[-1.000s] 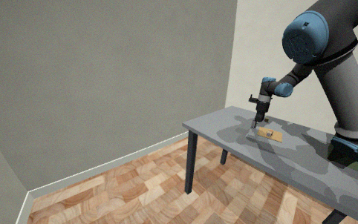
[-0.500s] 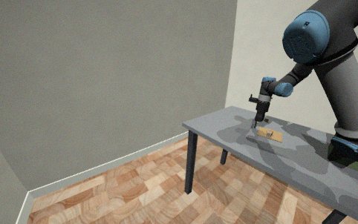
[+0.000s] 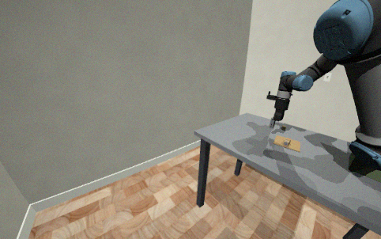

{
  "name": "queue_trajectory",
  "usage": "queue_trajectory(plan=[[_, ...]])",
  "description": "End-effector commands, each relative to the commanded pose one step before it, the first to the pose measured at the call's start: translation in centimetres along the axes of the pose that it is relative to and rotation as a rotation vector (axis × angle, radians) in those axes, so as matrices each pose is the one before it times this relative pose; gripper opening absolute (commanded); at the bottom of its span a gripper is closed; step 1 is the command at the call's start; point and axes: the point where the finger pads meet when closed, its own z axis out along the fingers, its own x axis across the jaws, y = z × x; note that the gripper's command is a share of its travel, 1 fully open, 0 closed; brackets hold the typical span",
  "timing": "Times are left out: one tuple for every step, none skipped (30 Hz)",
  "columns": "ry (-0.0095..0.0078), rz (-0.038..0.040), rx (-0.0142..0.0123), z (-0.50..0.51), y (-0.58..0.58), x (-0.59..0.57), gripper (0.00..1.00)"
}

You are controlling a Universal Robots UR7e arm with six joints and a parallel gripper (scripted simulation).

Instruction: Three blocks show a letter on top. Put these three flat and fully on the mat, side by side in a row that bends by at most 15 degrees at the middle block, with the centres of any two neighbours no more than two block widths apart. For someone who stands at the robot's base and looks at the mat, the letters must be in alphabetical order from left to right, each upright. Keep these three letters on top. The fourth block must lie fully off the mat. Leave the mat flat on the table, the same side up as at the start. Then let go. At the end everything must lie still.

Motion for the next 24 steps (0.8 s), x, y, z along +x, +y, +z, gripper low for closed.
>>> queue_trajectory(plan=[[0.00060,-0.00039,0.00138,-2.130,-0.012,-0.003,0.49],[0.00000,0.00000,0.00000,0.000,0.000,0.000,0.49],[0.00000,0.00000,0.00000,-0.458,0.000,0.000,0.49],[0.00000,0.00000,0.00000,-0.394,0.000,0.000,0.49],[0.00000,0.00000,0.00000,-0.326,-0.001,0.001,0.49],[0.00000,0.00000,0.00000,-0.255,0.000,0.000,0.49],[0.00000,0.00000,0.00000,-0.187,0.000,0.000,0.49],[0.00000,0.00000,0.00000,-0.123,0.000,0.000,0.49],[0.00000,0.00000,0.00000,-0.068,0.000,0.000,0.49],[0.00000,0.00000,0.00000,-0.027,0.000,0.000,0.49],[0.00000,0.00000,0.00000,-0.004,0.000,0.000,0.49],[0.00000,0.00000,0.00000,0.000,0.000,0.000,0.49],[0.00000,0.00000,0.00000,0.000,0.000,0.000,0.49],[0.00000,0.00000,0.00000,0.000,0.000,0.000,0.49],[0.00000,0.00000,0.00000,0.000,0.000,0.000,0.49],[0.00000,0.00000,0.00000,0.000,0.000,0.000,0.49],[0.00000,0.00000,0.00000,0.000,0.000,0.000,0.49],[0.00000,0.00000,0.00000,0.000,0.000,0.000,0.49],[0.00000,0.00000,0.00000,0.000,0.000,0.000,0.49],[0.00000,-0.00004,0.00000,0.000,0.000,0.000,0.49],[0.00000,-0.00027,0.00000,0.000,0.002,0.000,0.49],[0.00001,-0.00072,0.00000,-0.001,0.004,0.001,0.49],[0.00001,-0.00136,0.00000,-0.001,0.008,0.002,0.49],[0.00002,-0.00218,0.00000,-0.002,0.013,0.003,0.49]])
